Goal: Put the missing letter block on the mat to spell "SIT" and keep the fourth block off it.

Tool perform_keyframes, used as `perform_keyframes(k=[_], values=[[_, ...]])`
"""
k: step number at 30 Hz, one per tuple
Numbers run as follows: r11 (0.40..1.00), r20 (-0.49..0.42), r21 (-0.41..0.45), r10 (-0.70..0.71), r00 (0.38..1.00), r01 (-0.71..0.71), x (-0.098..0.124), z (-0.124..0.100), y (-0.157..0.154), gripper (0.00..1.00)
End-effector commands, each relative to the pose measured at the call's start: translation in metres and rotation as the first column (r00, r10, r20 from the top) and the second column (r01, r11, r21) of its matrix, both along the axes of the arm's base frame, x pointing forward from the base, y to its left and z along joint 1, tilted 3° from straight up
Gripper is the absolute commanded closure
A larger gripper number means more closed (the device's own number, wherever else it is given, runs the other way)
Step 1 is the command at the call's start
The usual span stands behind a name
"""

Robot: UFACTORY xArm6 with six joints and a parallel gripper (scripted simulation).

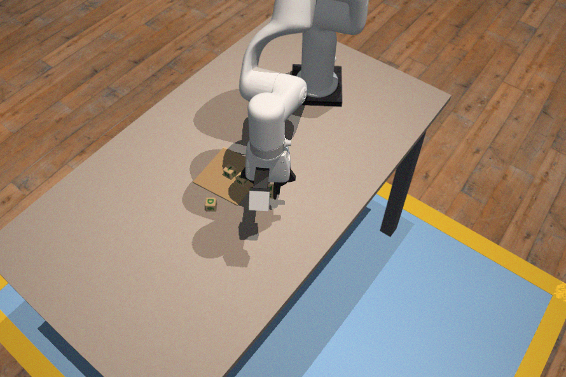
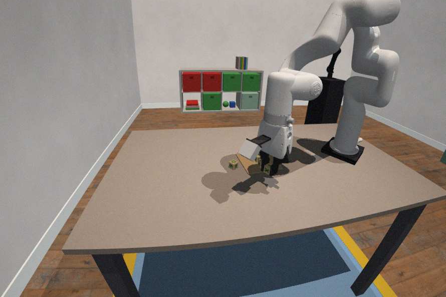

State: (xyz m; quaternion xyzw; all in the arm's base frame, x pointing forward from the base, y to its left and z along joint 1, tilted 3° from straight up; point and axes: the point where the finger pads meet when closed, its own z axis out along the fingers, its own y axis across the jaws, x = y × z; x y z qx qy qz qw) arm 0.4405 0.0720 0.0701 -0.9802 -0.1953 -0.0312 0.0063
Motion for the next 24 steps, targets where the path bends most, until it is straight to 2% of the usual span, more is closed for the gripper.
perform_keyframes(k=[1, 5, 8, 24], values=[[1.0, -0.004, -0.001, 0.0, 1.0, 0.0, -0.002, 0.018, -0.001, 0.79], [1.0, -0.004, -0.001, 0.0, 1.0, 0.0, -0.004, 0.042, -0.001, 0.79], [1.0, -0.004, -0.001, 0.0, 1.0, 0.0, -0.004, 0.05, -0.001, 0.79], [1.0, -0.004, -0.001, 0.004, 1.0, -0.004, -0.004, 0.052, -0.002, 0.79]])
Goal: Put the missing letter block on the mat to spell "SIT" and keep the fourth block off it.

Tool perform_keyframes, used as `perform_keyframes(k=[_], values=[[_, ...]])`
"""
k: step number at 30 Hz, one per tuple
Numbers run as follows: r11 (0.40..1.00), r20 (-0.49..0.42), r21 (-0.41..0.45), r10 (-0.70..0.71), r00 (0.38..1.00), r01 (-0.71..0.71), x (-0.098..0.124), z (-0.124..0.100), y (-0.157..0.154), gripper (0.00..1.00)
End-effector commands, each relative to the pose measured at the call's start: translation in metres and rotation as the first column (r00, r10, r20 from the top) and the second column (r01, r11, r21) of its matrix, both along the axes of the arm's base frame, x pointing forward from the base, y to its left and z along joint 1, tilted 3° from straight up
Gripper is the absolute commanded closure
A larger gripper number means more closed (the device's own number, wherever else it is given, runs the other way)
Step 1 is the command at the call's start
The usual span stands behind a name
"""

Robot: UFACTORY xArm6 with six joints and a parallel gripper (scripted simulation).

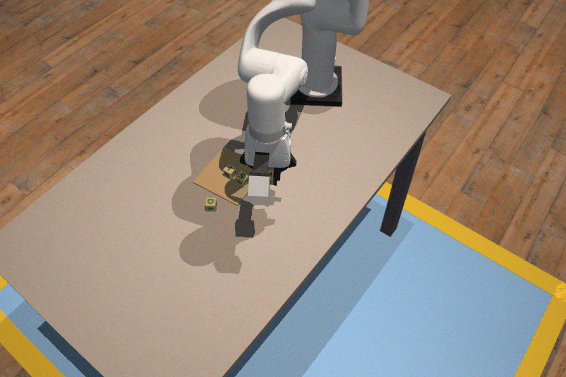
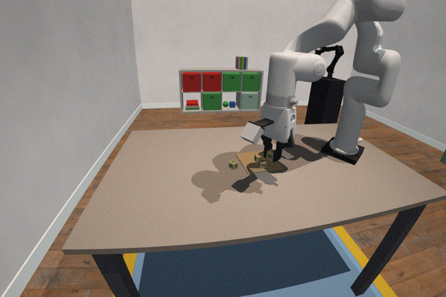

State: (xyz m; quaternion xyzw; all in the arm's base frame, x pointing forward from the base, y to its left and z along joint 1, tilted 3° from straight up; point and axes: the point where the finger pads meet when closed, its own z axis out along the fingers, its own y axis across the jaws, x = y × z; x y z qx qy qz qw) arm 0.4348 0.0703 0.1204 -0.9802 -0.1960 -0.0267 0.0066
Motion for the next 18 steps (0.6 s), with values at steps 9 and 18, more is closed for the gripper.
perform_keyframes(k=[9, 18], values=[[0.999, 0.006, -0.002, 0.054, 0.999, -0.054, 0.001, 0.002, -0.002, 0.79], [0.968, 0.009, -0.014, 0.25, 0.968, -0.25, 0.001, 0.002, -0.011, 0.79]])
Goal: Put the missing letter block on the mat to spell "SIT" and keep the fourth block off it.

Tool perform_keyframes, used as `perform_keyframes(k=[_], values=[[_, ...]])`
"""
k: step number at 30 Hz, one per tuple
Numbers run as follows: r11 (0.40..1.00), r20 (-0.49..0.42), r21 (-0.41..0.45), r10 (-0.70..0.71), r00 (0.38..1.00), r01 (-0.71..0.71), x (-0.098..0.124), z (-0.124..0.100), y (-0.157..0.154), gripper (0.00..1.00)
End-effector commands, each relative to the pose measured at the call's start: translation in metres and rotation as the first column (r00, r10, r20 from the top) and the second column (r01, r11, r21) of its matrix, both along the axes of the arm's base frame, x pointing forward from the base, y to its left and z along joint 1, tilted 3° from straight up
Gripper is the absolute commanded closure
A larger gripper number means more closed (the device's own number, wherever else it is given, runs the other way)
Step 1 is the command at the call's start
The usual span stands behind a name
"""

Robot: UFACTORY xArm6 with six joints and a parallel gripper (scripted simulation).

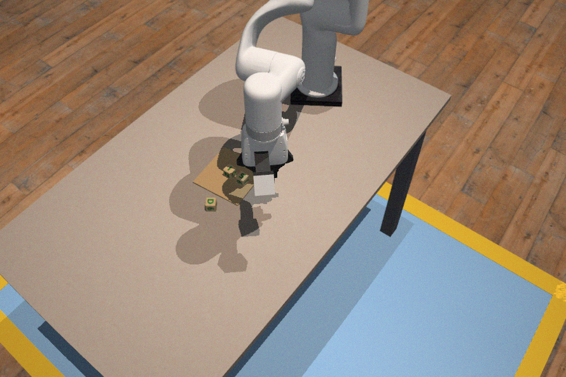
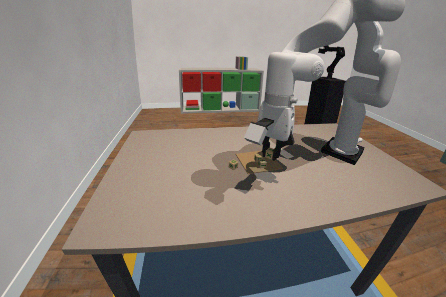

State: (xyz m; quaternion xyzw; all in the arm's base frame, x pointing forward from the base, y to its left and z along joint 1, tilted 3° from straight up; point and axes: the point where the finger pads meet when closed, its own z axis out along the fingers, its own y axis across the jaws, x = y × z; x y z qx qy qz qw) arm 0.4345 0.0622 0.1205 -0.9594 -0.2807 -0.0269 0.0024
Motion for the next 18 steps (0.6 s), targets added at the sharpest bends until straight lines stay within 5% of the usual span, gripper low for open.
perform_keyframes(k=[1, 8, 18], values=[[0.994, 0.006, -0.002, 0.111, 0.994, -0.111, 0.001, 0.002, -0.005, 0.79], [0.96, 0.008, -0.012, 0.28, 0.96, -0.28, 0.001, 0.002, -0.013, 0.79], [0.802, 0.007, -0.032, 0.597, 0.802, -0.597, -0.001, 0.002, -0.029, 0.79]])
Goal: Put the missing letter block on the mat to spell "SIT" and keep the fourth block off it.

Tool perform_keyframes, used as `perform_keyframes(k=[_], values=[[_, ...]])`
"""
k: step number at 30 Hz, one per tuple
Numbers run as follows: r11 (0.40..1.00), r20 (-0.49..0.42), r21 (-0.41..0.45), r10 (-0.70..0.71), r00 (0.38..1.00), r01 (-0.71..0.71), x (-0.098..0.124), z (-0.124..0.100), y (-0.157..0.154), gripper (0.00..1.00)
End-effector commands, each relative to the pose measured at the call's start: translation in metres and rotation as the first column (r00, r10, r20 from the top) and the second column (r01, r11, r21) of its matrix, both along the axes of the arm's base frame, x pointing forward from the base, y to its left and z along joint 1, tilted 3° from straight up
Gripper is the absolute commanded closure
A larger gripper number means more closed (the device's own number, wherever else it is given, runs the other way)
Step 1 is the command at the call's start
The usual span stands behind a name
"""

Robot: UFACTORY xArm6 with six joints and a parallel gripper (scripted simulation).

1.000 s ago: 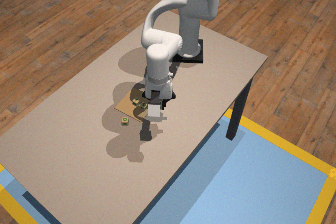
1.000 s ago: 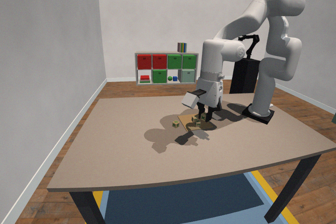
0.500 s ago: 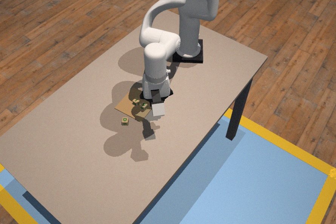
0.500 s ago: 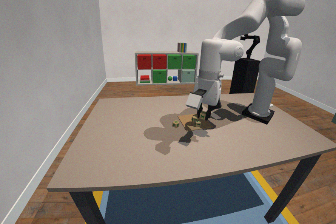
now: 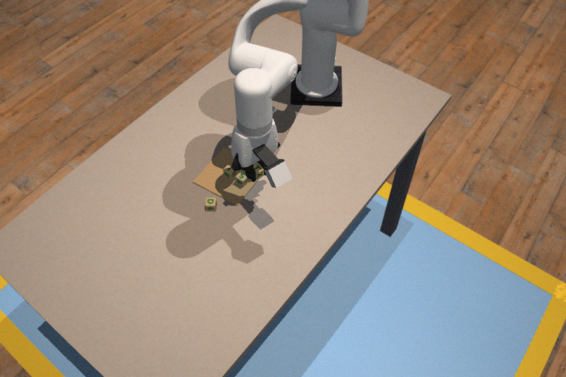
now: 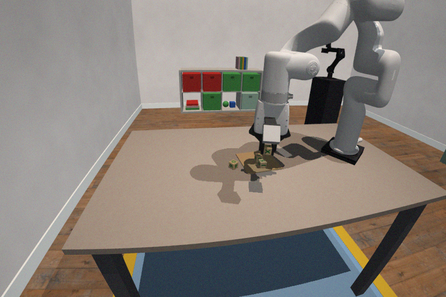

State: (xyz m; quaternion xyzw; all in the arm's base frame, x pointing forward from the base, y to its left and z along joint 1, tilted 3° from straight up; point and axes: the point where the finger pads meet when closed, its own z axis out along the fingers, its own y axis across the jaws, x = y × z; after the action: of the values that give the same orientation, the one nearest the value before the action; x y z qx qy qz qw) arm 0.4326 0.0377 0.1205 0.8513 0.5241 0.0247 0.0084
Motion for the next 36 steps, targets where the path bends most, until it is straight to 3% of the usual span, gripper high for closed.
perform_keyframes(k=[1, 5, 7, 15, 22, 24, 26, 36], values=[[0.99, 0.005, 0.005, 0.139, 0.99, -0.139, 0.001, 0.002, -0.006, 0.79], [0.964, 0.007, -0.003, 0.268, 0.964, -0.268, 0.0, 0.002, -0.012, 0.79], [0.964, 0.007, -0.003, 0.268, 0.964, -0.268, 0.0, 0.002, -0.012, 0.79], [0.845, 0.007, -0.02, 0.535, 0.845, -0.535, -0.002, 0.001, -0.025, 0.79], [0.7, 0.004, -0.033, 0.713, 0.701, -0.713, -0.004, 0.001, -0.035, 0.79], [0.7, 0.004, -0.033, 0.713, 0.701, -0.713, -0.004, 0.001, -0.035, 0.79], [0.614, 0.001, -0.039, 0.789, 0.615, -0.788, -0.005, 0.001, -0.04, 0.79], [0.343, -0.01, -0.053, 0.939, 0.344, -0.938, -0.008, 0.001, -0.054, 0.79]])
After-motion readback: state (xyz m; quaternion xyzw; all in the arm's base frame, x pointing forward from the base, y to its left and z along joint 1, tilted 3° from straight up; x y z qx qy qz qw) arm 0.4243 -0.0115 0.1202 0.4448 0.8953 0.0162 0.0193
